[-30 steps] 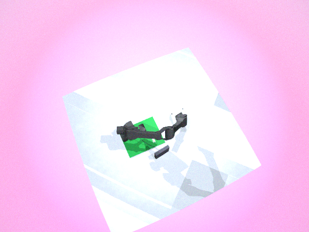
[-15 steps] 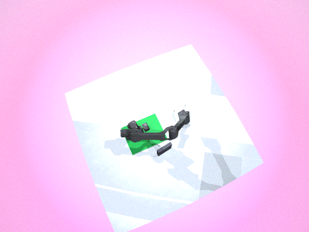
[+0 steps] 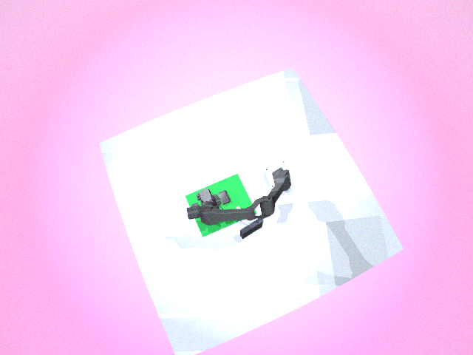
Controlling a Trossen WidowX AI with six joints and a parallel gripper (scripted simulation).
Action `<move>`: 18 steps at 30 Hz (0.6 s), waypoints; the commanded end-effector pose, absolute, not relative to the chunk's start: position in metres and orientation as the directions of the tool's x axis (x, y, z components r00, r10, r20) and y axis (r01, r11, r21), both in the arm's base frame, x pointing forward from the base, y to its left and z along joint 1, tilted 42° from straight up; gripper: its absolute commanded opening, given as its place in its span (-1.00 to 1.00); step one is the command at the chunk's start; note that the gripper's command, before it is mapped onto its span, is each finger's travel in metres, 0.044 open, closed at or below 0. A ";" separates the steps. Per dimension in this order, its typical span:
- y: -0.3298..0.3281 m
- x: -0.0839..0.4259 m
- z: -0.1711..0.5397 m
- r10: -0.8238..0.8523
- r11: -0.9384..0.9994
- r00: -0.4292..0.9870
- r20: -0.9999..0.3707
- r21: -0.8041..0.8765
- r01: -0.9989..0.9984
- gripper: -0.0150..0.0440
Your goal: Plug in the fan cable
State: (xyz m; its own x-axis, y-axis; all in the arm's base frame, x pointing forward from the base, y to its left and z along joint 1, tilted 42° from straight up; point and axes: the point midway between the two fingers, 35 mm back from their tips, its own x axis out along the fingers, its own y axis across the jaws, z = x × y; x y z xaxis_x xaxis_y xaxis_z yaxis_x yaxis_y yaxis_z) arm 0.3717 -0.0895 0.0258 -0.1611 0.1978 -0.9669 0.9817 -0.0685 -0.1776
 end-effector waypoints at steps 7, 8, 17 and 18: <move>-0.086 0.370 0.024 0.060 -0.084 -0.189 -0.980 -0.194 0.977 -0.49; -0.086 0.370 0.024 0.045 -0.086 -0.191 -0.981 -0.194 0.977 -0.49; -0.084 0.371 0.025 -0.087 -0.103 -0.195 -0.977 -0.186 0.977 -0.49; -0.084 0.372 0.026 -0.102 -0.105 -0.195 -0.976 -0.184 0.977 -0.49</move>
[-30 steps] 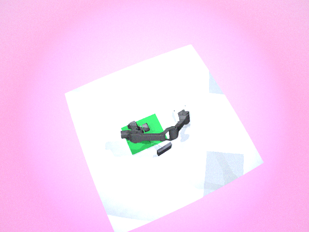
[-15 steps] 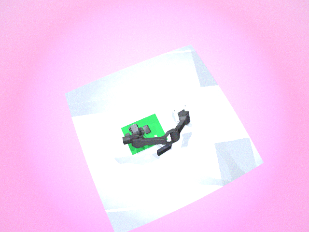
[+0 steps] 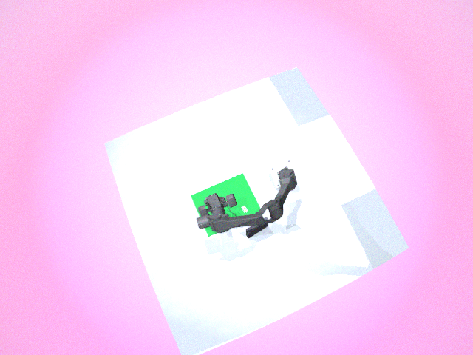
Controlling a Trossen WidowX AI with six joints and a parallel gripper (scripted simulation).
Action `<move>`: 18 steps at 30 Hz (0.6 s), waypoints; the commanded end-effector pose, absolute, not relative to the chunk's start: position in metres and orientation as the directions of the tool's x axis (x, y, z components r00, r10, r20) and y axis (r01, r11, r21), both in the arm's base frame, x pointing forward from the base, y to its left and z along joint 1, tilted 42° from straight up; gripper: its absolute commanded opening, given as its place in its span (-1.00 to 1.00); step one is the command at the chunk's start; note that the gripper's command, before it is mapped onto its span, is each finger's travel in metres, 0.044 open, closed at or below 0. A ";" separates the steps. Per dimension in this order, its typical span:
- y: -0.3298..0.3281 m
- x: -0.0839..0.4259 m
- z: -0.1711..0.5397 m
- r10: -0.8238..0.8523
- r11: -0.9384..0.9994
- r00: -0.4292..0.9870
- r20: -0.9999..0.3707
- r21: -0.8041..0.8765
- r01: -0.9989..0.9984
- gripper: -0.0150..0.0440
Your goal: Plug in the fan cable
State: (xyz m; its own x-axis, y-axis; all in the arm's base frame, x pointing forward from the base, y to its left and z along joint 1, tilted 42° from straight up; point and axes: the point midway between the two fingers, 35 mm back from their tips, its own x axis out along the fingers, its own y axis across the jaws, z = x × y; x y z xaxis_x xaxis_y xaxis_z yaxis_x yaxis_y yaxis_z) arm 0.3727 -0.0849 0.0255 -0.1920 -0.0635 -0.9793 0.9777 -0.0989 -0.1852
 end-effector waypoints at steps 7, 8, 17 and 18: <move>-0.082 0.374 0.028 -0.204 -0.118 -0.186 -0.961 -0.164 0.979 -0.49; -0.082 0.374 0.029 -0.218 -0.119 -0.184 -0.959 -0.160 0.980 -0.49; -0.079 0.377 0.034 -0.340 -0.131 -0.158 -0.927 -0.120 0.984 -0.49; -0.079 0.378 0.035 -0.353 -0.132 -0.154 -0.923 -0.114 0.985 -0.49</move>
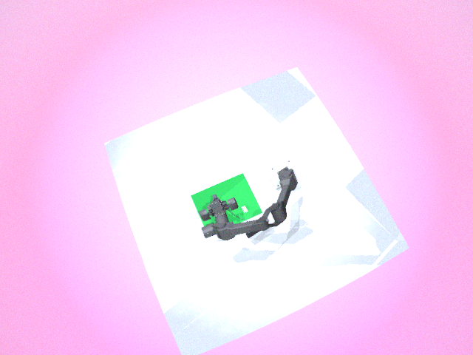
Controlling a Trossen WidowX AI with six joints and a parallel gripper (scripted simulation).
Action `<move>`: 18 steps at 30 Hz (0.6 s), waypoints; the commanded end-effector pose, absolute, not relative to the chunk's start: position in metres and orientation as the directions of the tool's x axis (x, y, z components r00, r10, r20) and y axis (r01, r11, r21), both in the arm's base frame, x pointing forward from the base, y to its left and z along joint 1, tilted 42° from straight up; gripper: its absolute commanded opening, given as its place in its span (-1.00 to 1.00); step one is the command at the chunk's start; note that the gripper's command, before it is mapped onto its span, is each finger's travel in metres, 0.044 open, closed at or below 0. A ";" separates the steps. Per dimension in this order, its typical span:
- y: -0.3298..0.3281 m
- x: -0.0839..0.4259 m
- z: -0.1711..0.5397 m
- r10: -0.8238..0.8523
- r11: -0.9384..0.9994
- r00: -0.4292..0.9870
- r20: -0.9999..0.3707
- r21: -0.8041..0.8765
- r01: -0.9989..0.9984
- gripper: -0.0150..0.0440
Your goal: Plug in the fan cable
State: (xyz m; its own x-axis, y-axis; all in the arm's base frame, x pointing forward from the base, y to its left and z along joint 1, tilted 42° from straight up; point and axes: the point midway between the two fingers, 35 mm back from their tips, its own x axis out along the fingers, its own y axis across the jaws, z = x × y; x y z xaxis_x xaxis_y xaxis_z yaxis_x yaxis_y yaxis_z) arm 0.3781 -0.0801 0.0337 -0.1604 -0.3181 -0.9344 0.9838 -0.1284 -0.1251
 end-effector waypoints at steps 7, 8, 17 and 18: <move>-0.076 0.381 0.041 -0.443 -0.136 -0.125 -0.888 -0.071 0.988 -0.49; -0.076 0.381 0.042 -0.455 -0.136 -0.120 -0.882 -0.064 0.989 -0.49; -0.071 0.386 0.051 -0.561 -0.131 -0.071 -0.825 0.004 0.991 -0.49; -0.070 0.386 0.052 -0.572 -0.130 -0.065 -0.818 0.013 0.991 -0.49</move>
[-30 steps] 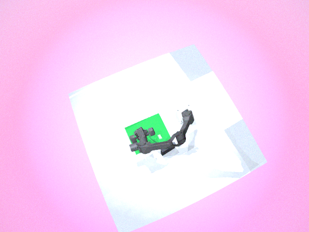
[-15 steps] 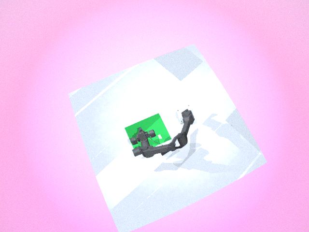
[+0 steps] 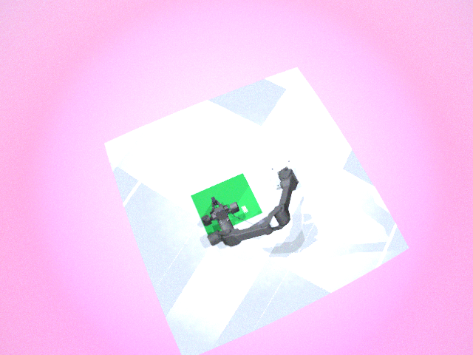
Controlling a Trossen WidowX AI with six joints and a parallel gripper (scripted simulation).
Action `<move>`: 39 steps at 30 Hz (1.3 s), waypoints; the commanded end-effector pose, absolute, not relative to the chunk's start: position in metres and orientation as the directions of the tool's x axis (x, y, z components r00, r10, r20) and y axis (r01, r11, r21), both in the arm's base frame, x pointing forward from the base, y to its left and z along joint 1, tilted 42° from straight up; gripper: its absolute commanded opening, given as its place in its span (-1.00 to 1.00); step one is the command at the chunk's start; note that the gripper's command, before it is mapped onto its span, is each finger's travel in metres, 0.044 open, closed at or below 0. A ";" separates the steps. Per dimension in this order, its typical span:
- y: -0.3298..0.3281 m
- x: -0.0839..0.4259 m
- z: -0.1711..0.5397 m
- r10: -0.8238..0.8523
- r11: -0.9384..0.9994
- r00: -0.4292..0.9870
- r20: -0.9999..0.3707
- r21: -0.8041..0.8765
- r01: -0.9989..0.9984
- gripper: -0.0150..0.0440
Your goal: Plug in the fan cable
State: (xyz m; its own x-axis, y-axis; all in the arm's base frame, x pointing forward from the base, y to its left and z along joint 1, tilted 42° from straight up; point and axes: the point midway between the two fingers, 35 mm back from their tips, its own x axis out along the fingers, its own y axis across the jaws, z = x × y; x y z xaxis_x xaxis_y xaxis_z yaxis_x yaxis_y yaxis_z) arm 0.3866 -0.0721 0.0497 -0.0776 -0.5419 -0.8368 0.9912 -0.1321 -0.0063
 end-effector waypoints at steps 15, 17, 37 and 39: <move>-0.072 0.388 0.059 -0.590 -0.125 -0.049 -0.806 0.031 0.992 -0.49; -0.072 0.388 0.059 -0.590 -0.125 -0.049 -0.806 0.031 0.992 -0.49; -0.072 0.388 0.059 -0.593 -0.133 -0.050 -0.804 0.037 0.990 -0.49; -0.070 0.389 0.058 -0.593 -0.134 -0.050 -0.804 0.037 0.990 -0.49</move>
State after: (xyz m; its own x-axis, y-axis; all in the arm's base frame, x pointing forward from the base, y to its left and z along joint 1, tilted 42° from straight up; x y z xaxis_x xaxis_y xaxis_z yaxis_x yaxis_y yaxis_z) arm 0.3883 -0.0730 0.0603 -0.0485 -0.5936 -0.8033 0.9905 -0.1323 0.0379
